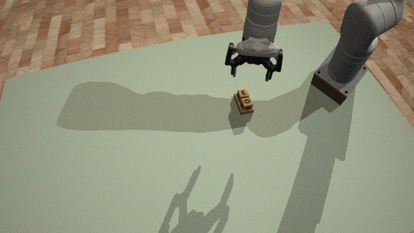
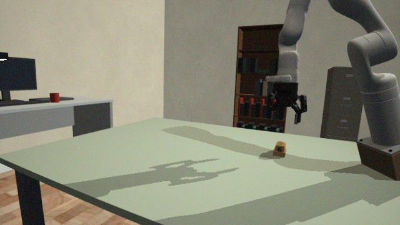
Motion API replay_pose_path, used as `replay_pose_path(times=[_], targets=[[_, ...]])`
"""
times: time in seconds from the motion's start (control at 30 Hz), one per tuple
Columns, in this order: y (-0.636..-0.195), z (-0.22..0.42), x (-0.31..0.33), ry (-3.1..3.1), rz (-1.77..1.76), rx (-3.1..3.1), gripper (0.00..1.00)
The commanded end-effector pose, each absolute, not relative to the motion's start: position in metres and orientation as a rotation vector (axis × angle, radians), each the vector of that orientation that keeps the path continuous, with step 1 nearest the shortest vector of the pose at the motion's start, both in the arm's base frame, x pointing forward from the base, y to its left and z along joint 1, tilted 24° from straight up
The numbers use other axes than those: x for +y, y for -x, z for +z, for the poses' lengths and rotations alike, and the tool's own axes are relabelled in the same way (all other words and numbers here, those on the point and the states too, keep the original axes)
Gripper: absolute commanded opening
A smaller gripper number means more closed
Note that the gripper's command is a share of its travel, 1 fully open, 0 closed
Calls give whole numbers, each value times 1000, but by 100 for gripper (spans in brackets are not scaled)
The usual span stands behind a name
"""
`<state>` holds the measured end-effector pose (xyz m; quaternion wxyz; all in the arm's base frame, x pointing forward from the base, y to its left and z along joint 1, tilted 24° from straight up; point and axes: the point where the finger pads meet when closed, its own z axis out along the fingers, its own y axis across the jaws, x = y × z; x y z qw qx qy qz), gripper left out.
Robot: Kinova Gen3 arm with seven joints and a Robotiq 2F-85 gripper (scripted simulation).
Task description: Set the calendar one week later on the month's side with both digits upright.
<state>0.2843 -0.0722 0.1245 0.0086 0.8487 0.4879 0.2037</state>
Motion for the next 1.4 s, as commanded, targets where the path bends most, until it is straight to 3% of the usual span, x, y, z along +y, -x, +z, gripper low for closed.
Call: replay_pose_path(times=[0.0,0.7,1.37], targets=[[-283,124,-67,-2769,635,1365,100],[-280,120,-49,-3313,558,-135,100],[-284,121,-43,-3057,389,-1620,100]])
